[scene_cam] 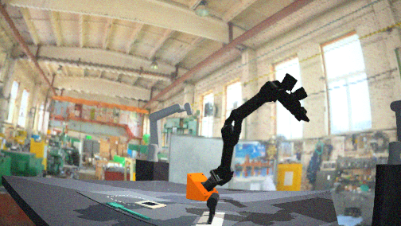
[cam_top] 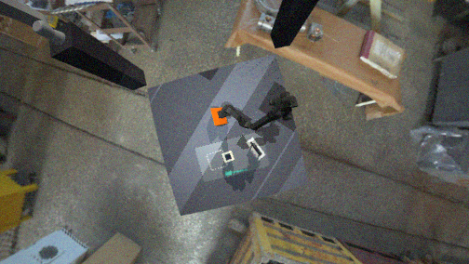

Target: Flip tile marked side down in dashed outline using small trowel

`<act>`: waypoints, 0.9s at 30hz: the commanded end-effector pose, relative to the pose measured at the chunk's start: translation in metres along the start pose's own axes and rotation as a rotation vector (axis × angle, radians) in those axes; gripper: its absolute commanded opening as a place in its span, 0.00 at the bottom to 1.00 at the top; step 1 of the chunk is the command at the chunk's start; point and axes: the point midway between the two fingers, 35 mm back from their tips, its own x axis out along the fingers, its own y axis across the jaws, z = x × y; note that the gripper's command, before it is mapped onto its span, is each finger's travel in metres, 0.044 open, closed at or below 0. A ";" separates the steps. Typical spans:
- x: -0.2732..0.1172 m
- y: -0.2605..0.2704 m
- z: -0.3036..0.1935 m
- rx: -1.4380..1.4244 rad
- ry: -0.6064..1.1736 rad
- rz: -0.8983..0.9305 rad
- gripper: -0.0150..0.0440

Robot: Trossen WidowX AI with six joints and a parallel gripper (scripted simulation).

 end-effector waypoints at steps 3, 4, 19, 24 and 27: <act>0.000 0.000 0.000 0.000 0.000 0.000 0.42; 0.000 0.000 0.000 0.000 0.000 0.000 0.42; 0.000 0.000 0.000 0.000 0.000 0.000 0.25; 0.000 0.000 0.000 0.000 0.000 0.000 0.25; 0.000 0.000 0.000 0.000 0.000 0.000 0.25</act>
